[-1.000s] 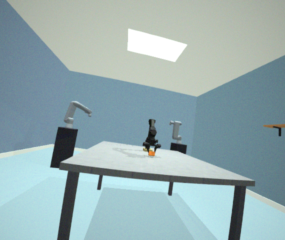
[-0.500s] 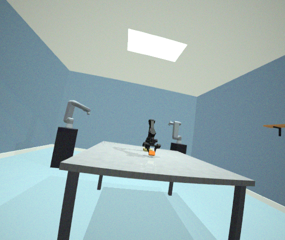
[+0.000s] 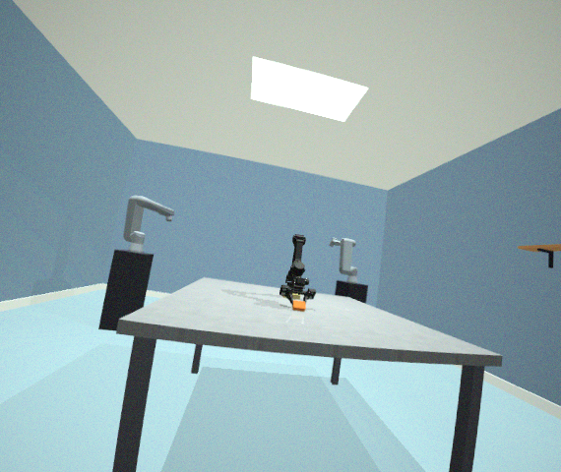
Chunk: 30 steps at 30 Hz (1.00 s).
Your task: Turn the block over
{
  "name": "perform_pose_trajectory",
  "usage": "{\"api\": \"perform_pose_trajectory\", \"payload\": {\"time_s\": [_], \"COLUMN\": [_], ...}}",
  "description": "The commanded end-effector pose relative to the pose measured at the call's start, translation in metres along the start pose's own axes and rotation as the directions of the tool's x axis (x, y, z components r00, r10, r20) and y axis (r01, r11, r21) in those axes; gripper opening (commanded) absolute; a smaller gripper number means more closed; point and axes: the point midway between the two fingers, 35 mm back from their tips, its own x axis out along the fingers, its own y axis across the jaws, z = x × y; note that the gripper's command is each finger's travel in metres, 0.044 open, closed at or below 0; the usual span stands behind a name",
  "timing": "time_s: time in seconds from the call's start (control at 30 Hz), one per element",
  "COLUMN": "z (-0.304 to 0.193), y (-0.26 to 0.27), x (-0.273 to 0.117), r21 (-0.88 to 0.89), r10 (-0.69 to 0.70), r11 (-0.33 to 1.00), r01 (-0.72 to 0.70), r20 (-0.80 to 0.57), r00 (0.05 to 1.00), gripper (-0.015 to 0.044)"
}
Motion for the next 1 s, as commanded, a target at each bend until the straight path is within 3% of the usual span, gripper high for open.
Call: {"api": "perform_pose_trajectory", "payload": {"time_s": [0.0,0.73,0.97], "z": [-0.014,-0.028,-0.027], "y": [0.001,0.003,0.004], "x": [0.006,-0.01,-0.015], "r21": [0.008,0.001,0.0], "r10": [0.004,0.006,0.006], "r11": [1.0,1.0,1.0], "r01": [-0.004,-0.006,-0.006], "r20": [0.021,0.307,0.342], "r00": [1.0,0.952,0.94], "gripper": [0.0,0.0,0.0]}}
